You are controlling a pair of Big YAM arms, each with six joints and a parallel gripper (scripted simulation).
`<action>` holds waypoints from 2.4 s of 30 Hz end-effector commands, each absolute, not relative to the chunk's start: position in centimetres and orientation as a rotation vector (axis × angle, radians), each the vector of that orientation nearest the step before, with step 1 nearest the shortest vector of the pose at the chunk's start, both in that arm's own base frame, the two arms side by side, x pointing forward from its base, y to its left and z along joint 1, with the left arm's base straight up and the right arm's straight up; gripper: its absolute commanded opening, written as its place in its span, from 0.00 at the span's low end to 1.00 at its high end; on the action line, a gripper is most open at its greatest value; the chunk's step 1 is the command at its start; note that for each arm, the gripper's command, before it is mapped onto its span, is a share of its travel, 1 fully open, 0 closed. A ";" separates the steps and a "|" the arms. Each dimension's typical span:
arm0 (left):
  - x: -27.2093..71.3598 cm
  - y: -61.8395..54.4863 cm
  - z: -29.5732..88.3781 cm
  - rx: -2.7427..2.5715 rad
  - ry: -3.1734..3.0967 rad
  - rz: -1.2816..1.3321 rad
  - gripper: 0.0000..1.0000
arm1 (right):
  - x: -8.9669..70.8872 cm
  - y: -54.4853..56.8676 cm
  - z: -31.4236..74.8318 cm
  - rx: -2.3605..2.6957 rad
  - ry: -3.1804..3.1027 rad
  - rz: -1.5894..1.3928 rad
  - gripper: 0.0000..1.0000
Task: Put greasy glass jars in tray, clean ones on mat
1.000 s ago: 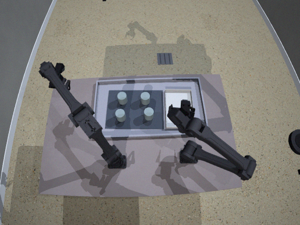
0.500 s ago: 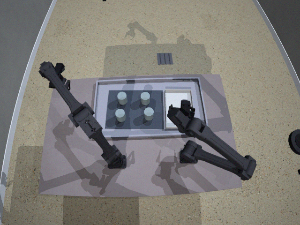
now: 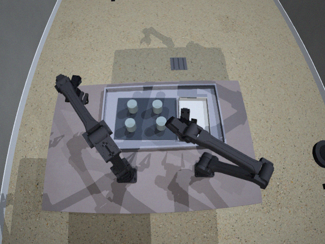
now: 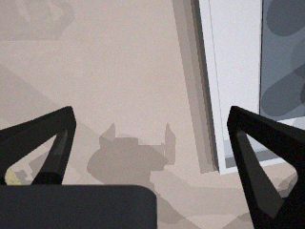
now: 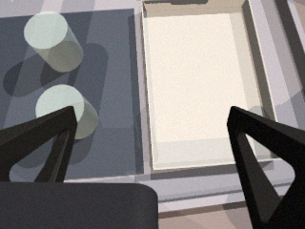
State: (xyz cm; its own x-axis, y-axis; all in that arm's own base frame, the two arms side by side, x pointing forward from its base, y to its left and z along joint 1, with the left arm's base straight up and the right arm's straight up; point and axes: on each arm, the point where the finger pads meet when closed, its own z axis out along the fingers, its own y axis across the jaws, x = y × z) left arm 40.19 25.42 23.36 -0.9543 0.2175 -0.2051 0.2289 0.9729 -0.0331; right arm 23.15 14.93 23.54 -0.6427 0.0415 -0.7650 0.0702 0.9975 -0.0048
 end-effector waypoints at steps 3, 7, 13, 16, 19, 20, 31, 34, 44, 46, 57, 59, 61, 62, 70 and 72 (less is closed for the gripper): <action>39.3 20.7 22.5 0.282 2.812 -0.032 1.00 | 27.1 21.1 22.3 0.145 2.309 0.052 1.00; 38.3 17.6 21.2 0.271 2.767 -0.042 1.00 | 28.3 23.6 19.4 0.141 2.368 0.048 1.00; 36.8 12.9 19.3 0.254 2.700 -0.059 1.00 | 29.7 26.6 15.9 0.127 2.440 0.042 1.00; 36.5 12.2 18.9 0.251 2.691 -0.058 1.00 | 29.9 26.9 15.5 0.116 2.450 0.035 1.00; 35.8 9.9 18.0 0.243 2.660 -0.069 1.00 | 30.7 26.9 14.4 0.067 2.497 -0.014 1.00; 35.5 9.1 17.6 0.241 2.649 -0.072 1.00 | 31.1 26.7 14.2 0.060 2.516 -0.024 1.00; 33.1 1.9 14.5 0.221 2.551 -0.103 1.00 | 33.8 23.0 13.2 0.033 2.748 -0.069 0.21; 32.7 0.6 14.0 0.224 2.534 -0.108 1.00 | 33.9 22.4 12.9 0.020 2.800 -0.062 0.10; 33.4 -2.6 13.5 0.215 2.615 -0.100 1.00 | 33.6 20.2 12.3 0.000 3.045 0.049 0.10; 33.6 -2.5 13.4 0.205 2.666 -0.091 1.00 | 32.8 21.0 12.1 -0.005 3.066 0.056 0.10; 34.5 0.4 12.4 0.073 2.974 -0.022 0.10 | 29.9 22.2 9.9 -0.096 3.138 0.008 0.10; 34.0 1.5 11.6 0.030 3.045 -0.008 0.10 | 29.9 22.3 9.9 -0.097 3.139 0.007 0.10; 33.6 2.2 10.9 -0.001 3.089 0.000 0.10 | 30.1 21.9 9.9 -0.080 3.138 0.005 0.10; 33.4 2.4 10.7 -0.010 3.102 0.003 0.10 | 30.1 21.9 9.9 -0.080 3.138 0.005 0.10; 32.5 2.3 8.9 0.003 3.137 0.005 0.10 | 30.1 21.9 10.1 -0.080 3.133 0.010 0.10; 32.7 2.3 8.6 0.008 3.128 0.004 0.10 | 30.6 21.7 9.6 -0.079 3.130 0.013 0.10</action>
